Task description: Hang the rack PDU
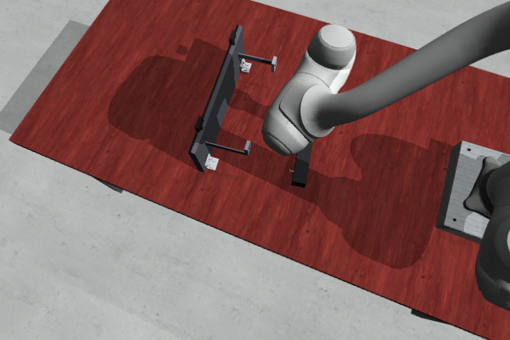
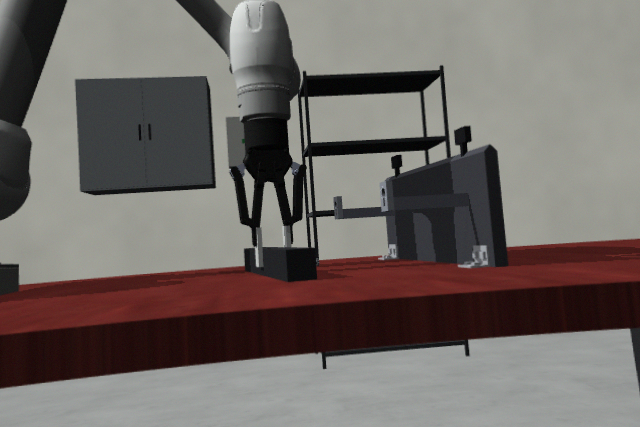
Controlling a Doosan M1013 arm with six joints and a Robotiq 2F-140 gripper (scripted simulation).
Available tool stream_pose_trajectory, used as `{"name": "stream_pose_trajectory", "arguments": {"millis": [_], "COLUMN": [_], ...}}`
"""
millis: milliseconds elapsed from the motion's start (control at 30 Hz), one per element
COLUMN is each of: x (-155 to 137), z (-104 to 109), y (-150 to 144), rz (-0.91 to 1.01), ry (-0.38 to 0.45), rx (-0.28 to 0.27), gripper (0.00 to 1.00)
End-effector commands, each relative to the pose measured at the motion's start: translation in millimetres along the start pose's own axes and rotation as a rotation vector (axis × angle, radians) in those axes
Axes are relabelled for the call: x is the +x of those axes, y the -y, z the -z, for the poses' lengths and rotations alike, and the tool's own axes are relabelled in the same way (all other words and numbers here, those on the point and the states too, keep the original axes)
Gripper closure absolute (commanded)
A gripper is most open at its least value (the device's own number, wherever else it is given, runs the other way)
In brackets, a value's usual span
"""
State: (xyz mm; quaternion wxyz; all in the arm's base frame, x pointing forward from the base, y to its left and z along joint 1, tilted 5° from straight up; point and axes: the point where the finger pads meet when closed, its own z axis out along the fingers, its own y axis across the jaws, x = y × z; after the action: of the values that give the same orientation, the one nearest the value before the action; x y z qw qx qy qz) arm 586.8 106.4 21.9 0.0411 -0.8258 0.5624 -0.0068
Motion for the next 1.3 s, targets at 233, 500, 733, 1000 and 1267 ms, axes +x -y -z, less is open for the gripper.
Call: {"name": "stream_pose_trajectory", "arguments": {"millis": [233,500,733,1000,1267], "x": [0.0,0.0,0.0,0.0,0.0], "z": [0.0,0.8,9.0,30.7,52.5], "y": [-0.1,-0.1,-0.1,-0.1,-0.1], "rz": [0.000,0.000,0.000,0.000,0.000], "ry": [0.000,0.000,0.000,0.000,0.000], "rx": [0.000,0.000,0.000,0.000,0.000], "gripper": [1.00,1.00,1.00,1.00,1.00]}}
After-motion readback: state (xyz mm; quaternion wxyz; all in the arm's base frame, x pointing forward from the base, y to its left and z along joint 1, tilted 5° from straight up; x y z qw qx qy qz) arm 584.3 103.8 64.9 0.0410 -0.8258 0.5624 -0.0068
